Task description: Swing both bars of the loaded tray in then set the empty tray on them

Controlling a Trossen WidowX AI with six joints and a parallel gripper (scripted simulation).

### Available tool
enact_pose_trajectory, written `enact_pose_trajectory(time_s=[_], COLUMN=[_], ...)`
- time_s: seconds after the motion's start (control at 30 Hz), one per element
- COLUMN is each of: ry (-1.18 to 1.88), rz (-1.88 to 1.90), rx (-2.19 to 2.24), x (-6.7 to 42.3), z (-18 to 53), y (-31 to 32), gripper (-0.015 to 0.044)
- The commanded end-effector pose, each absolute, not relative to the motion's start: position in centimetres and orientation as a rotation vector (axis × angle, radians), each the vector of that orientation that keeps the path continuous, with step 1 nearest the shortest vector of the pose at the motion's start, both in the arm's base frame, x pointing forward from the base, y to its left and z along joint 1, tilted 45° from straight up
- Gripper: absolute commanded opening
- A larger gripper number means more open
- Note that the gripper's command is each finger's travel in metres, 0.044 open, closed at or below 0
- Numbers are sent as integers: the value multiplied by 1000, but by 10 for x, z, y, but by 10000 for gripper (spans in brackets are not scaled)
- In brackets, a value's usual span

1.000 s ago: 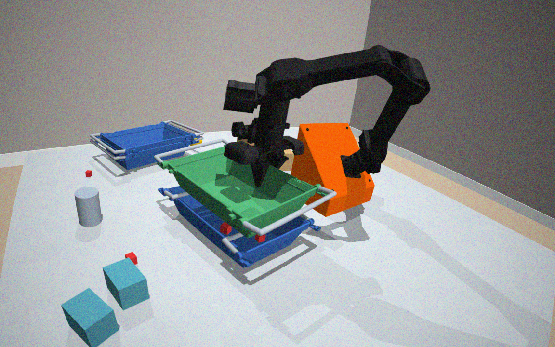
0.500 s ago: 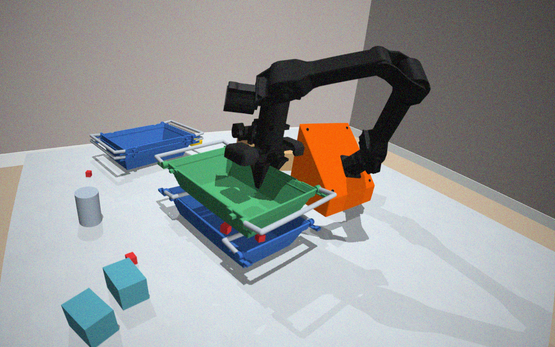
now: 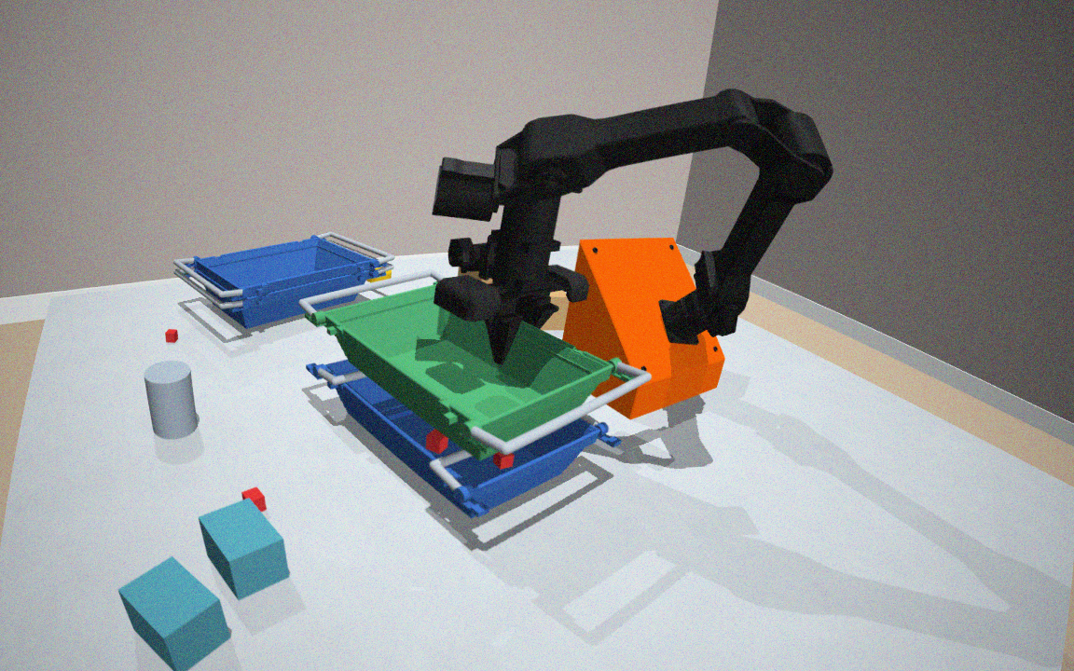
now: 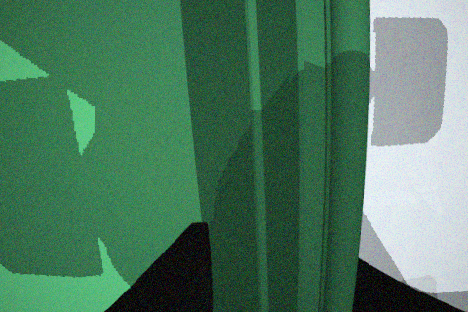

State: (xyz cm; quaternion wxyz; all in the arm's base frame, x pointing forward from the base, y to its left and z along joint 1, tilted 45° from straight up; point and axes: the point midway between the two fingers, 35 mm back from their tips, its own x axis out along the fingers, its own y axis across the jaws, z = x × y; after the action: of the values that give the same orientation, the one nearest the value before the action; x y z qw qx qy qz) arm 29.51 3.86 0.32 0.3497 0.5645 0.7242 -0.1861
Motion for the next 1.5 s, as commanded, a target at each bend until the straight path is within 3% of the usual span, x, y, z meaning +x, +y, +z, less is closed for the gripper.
enact_pose_trajectory(time_s=[0.0, 1.13, 1.47], ry=[1896, 1896, 1896], rz=[-493, -493, -493], rx=[1445, 1445, 1445], x=[291, 291, 291], z=[1, 1, 1], y=[43, 43, 43], gripper=[0, 0, 147])
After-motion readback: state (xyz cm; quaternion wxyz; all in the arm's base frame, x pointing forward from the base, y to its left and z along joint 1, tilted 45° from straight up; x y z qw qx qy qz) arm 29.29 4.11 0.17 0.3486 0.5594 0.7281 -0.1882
